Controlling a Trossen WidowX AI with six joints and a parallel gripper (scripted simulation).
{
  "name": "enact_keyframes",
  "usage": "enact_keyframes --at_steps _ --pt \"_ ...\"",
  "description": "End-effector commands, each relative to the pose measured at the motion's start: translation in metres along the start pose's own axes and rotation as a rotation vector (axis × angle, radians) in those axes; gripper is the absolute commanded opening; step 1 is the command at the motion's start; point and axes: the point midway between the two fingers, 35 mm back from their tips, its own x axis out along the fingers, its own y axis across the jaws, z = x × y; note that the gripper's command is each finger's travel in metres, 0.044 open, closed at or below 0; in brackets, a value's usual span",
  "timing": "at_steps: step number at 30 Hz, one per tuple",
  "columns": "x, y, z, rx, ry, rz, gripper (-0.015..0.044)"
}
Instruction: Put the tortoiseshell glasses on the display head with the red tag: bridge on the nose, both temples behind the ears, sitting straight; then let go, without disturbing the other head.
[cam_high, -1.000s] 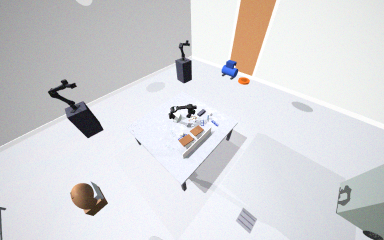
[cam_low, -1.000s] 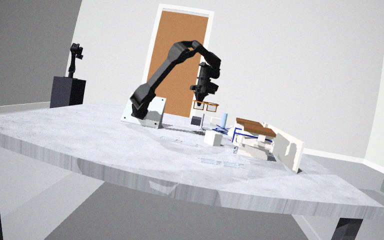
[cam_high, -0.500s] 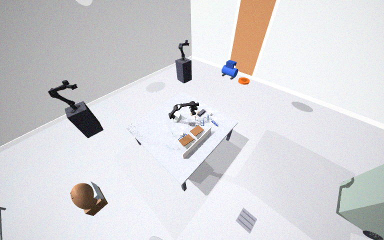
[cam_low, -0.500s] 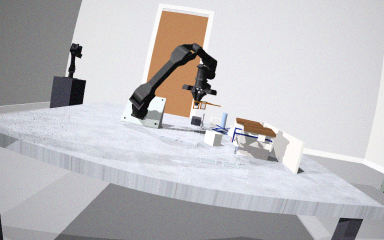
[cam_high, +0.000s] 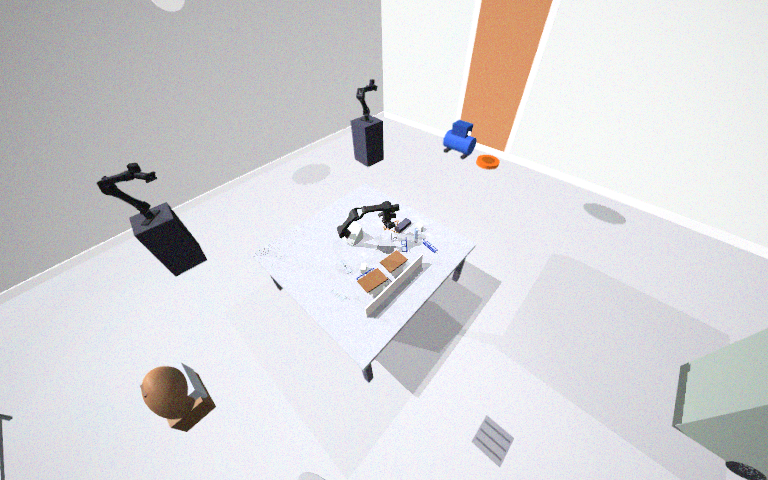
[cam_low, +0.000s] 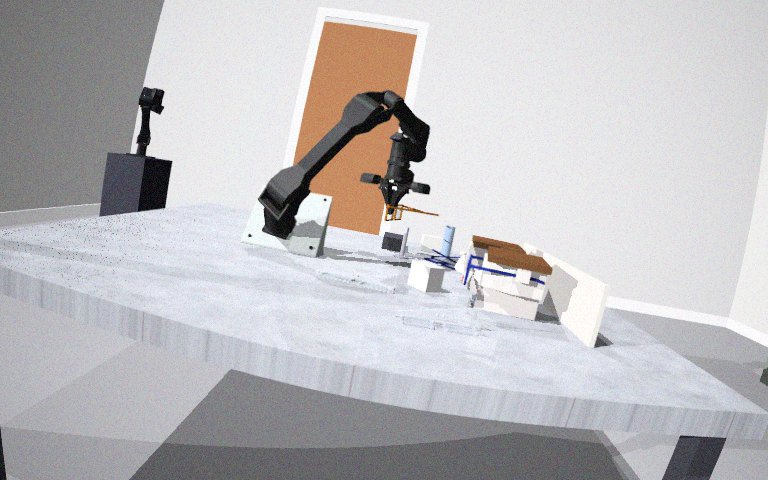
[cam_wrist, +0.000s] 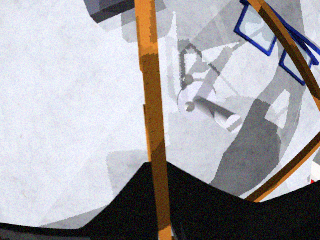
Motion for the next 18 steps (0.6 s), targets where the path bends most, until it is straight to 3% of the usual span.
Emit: enact_keyframes --at_steps 1,9,18 --pt "0.017 0.0 -0.001 -0.008 0.01 0.001 0.0" --pt "0.049 0.0 -0.003 -0.007 0.011 0.0 0.0" --pt "0.049 0.002 0.001 -0.007 0.011 0.0 0.0"
